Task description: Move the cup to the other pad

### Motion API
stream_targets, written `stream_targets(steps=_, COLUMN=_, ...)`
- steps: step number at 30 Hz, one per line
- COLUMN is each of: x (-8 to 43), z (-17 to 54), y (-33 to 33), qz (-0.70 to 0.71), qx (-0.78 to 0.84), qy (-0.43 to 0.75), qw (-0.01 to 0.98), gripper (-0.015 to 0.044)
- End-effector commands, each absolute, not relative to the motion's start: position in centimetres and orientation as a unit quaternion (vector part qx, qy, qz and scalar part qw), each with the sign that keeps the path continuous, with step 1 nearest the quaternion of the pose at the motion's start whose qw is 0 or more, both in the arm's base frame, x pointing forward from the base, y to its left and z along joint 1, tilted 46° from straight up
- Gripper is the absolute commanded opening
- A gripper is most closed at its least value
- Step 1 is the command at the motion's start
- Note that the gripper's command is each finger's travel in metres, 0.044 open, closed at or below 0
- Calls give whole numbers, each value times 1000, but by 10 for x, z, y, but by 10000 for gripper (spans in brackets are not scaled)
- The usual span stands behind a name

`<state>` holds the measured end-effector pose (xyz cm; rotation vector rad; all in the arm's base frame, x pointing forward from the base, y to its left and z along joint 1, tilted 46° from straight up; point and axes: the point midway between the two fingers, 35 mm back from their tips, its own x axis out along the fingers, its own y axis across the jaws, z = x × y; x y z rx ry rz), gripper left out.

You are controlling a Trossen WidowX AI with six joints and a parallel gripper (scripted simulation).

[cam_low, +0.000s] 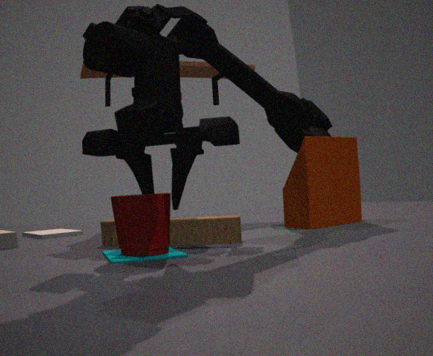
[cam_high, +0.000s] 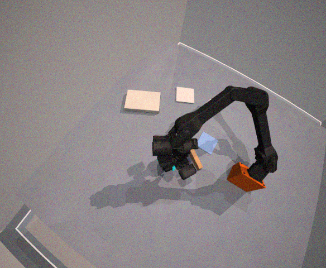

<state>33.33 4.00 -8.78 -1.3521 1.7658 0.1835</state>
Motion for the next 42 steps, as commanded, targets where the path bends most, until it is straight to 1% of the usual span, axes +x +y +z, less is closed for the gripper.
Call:
stream_targets(steps=1, x=336, z=-82, y=48, qz=74, qx=-542, qy=709, qw=444, gripper=128)
stream_targets(steps=20, x=332, z=-59, y=68, qz=74, qx=-544, qy=710, qw=441, gripper=128)
stream_targets(steps=32, x=332, z=-58, y=69, qz=75, qx=-546, qy=710, qw=438, gripper=440)
stream_targets(steps=42, x=333, z=-27, y=99, qz=75, qx=-544, qy=710, qw=441, gripper=440)
